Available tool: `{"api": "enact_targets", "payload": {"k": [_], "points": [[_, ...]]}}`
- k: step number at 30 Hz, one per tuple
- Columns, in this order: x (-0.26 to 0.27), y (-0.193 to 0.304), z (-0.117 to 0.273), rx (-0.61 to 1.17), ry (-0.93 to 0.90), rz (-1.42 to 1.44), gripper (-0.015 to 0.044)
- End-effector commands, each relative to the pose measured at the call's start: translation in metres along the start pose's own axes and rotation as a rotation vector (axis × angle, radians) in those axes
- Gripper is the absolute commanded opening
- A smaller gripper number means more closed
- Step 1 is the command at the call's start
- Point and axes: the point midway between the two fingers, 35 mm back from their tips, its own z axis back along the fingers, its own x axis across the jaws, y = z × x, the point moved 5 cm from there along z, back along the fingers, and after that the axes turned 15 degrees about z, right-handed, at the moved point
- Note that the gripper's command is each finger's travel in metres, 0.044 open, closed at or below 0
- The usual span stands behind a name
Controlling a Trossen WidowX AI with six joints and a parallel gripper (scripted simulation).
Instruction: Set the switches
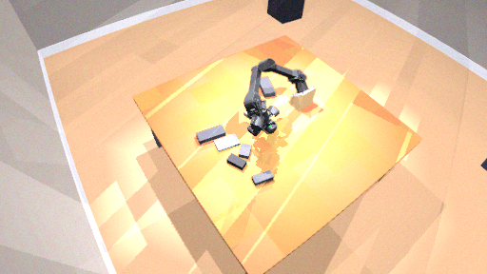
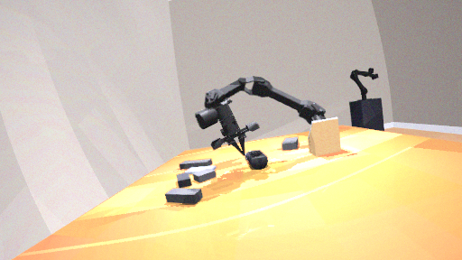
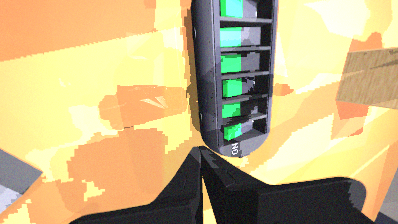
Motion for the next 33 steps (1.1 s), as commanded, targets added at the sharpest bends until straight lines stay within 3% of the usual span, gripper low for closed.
{"api": "enact_targets", "payload": {"k": [1,13,26,33], "points": [[-0.006,-0.005,0.000,0.001,-0.029,0.007,0.0000],[-0.070,-0.044,-0.001,-0.031,-0.287,0.028,0.0000],[-0.154,-0.059,-0.037,-0.141,-0.525,0.016,0.0000],[-0.163,-0.059,-0.043,-0.156,-0.547,0.012,0.0000]]}}
